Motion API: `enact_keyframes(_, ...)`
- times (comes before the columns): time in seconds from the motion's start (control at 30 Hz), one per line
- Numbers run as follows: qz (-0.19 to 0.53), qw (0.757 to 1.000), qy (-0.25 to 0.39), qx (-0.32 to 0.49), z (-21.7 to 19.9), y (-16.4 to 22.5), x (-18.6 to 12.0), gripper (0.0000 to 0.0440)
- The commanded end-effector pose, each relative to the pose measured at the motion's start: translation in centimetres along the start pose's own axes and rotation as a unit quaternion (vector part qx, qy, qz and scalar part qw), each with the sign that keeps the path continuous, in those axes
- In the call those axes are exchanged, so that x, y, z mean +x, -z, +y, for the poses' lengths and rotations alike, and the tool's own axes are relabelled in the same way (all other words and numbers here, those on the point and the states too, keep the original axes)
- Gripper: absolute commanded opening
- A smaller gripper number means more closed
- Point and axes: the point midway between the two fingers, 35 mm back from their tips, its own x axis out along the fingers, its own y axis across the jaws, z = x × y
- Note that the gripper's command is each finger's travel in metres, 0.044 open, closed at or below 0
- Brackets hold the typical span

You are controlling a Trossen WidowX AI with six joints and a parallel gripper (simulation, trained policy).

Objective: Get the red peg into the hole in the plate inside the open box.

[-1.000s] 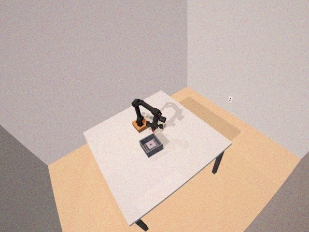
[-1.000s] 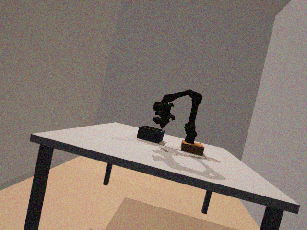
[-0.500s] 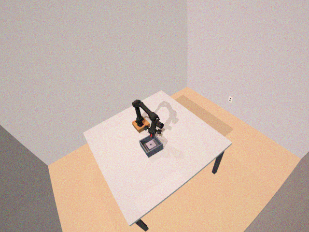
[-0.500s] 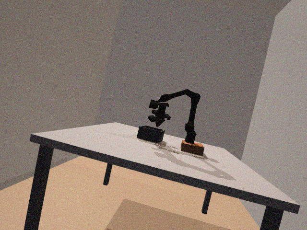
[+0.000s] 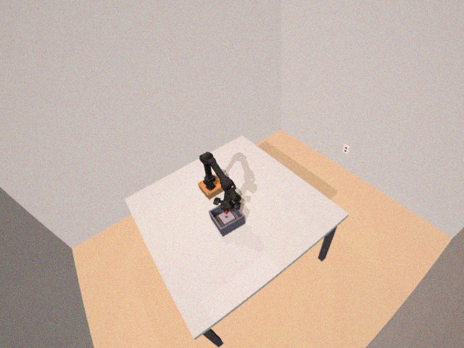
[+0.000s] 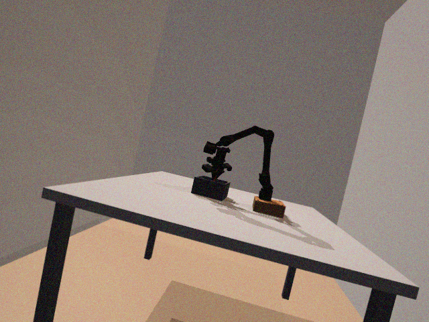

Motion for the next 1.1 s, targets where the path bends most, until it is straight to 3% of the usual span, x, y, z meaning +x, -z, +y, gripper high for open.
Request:
enact_keyframes(0.0, 0.009, 1.0, -0.015, -0.018, 0.3, -0.6, 1.3, 0.0)
enact_keyframes(0.2, 0.033, 0.998, -0.027, -0.051, 0.5, -0.1, 3.0, 0.0016)
enact_keyframes(0.43, 0.06, 0.995, -0.035, -0.077, 0.6, 0.3, 4.7, 0.017)
enact_keyframes(0.63, 0.063, 0.992, -0.042, -0.104, 0.7, -0.5, 4.6, 0.0176)
enact_keyframes(1.0, 0.06, 0.989, -0.085, -0.104, 3.3, -3.9, 3.9, 0.044)
enact_keyframes(1.07, 0.06, 0.988, -0.095, -0.105, 3.9, -4.5, 3.4, 0.044)
